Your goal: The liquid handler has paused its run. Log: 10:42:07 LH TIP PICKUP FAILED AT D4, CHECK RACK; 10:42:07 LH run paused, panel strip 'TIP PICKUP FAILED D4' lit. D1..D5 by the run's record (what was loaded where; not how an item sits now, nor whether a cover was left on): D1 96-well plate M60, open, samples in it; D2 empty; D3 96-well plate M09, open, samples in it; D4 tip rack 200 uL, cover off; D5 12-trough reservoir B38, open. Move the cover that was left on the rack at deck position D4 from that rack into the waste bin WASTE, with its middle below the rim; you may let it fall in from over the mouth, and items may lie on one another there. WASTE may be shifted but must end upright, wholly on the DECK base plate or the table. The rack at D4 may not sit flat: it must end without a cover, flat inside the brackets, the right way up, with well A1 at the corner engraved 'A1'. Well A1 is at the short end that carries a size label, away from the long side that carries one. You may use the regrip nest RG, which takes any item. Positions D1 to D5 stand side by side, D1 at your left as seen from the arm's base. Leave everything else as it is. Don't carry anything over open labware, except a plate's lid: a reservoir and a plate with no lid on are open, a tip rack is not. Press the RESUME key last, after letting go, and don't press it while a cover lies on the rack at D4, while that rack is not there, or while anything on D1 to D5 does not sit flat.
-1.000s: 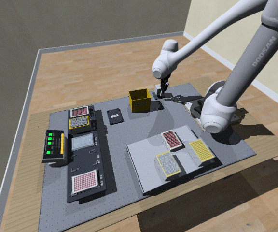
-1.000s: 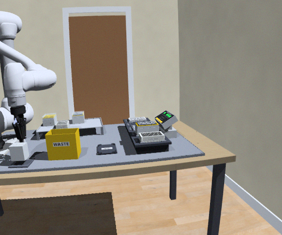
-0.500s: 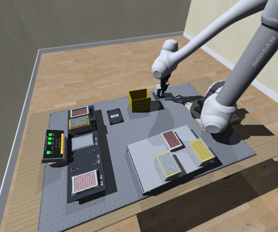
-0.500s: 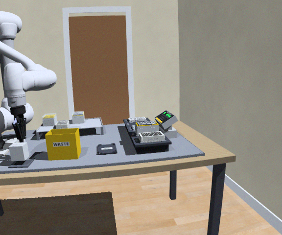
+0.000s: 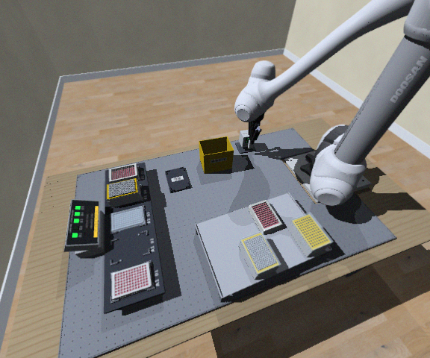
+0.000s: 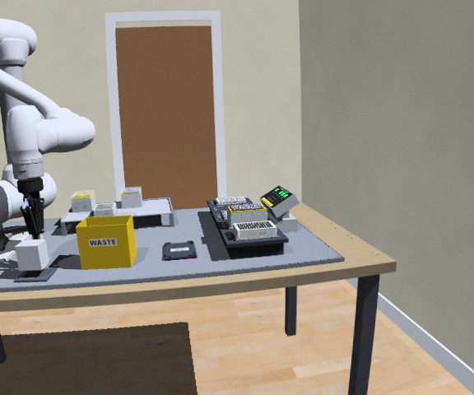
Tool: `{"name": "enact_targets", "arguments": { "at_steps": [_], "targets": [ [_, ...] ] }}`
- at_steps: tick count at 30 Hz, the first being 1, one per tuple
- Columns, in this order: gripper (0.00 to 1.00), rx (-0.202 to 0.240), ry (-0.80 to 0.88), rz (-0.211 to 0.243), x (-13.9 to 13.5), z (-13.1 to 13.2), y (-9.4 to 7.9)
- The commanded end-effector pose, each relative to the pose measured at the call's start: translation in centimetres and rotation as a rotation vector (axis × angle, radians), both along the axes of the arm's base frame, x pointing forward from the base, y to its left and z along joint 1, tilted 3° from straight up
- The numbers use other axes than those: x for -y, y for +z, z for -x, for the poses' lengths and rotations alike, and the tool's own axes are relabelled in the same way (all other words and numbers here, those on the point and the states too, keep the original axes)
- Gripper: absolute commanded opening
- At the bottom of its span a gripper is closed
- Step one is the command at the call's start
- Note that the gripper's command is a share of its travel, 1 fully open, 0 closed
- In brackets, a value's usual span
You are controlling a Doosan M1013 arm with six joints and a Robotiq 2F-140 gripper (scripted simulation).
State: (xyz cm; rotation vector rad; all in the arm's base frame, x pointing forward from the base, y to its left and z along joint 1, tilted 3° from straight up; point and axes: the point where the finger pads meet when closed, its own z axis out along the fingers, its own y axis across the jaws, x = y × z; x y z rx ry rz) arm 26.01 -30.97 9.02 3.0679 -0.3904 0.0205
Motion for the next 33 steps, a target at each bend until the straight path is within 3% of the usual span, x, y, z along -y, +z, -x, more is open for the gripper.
{"name": "enact_targets", "arguments": {
  "at_steps": [1, 33],
  "targets": [
    [0.00, 0.007, 0.000, 0.002, 0.22, -0.24, -0.01],
    [0.00, 0.007, 0.000, 0.002, 0.73, -0.10, 0.02]
  ]
}}
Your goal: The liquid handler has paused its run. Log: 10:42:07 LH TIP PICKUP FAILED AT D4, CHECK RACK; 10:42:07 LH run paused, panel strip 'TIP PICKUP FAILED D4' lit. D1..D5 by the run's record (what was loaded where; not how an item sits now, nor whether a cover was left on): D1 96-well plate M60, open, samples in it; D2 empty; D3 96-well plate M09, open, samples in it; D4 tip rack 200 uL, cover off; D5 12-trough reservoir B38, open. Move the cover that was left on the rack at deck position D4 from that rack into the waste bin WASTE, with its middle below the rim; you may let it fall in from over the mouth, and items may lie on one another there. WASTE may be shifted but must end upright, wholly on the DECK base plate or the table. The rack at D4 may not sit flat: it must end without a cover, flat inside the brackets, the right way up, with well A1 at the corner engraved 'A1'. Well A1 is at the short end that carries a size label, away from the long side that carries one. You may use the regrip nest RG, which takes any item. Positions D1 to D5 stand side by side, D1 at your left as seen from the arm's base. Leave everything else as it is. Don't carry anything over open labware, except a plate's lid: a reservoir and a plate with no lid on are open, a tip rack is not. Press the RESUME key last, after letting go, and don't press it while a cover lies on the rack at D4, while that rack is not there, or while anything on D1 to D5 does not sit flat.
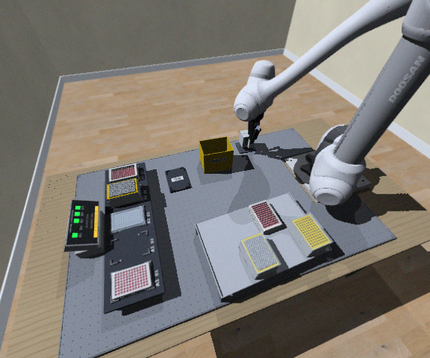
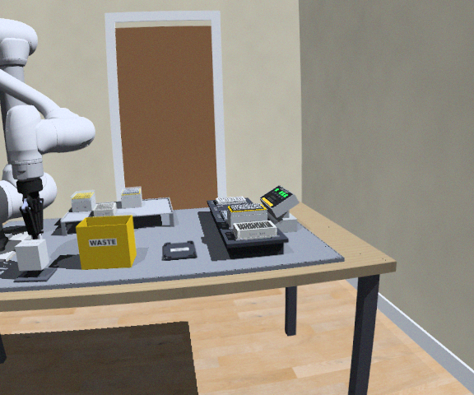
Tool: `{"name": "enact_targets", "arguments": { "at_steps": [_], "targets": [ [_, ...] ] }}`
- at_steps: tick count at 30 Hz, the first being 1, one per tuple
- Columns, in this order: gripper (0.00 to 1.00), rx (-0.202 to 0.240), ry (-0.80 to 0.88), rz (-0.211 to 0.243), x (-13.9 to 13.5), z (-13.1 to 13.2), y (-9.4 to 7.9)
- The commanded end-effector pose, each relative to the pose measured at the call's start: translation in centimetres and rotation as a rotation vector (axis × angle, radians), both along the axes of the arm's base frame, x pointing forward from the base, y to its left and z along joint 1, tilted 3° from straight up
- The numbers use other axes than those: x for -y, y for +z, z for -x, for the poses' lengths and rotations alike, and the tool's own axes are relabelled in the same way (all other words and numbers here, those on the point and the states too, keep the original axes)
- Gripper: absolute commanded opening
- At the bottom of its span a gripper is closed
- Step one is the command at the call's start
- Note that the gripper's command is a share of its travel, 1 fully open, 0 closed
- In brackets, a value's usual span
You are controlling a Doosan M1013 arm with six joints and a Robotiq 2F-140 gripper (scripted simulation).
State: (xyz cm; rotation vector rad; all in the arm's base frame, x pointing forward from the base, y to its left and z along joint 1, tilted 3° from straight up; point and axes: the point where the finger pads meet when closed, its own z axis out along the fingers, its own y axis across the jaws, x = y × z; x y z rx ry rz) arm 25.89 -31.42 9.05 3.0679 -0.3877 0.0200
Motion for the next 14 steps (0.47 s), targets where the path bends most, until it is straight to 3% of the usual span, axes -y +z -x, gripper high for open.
{"name": "enact_targets", "arguments": {
  "at_steps": [1, 14],
  "targets": [
    [0.00, 0.008, -0.002, 0.002, 0.32, -0.22, -0.01],
    [0.00, 0.008, -0.002, 0.002, 0.74, -0.11, 0.01]
  ]
}}
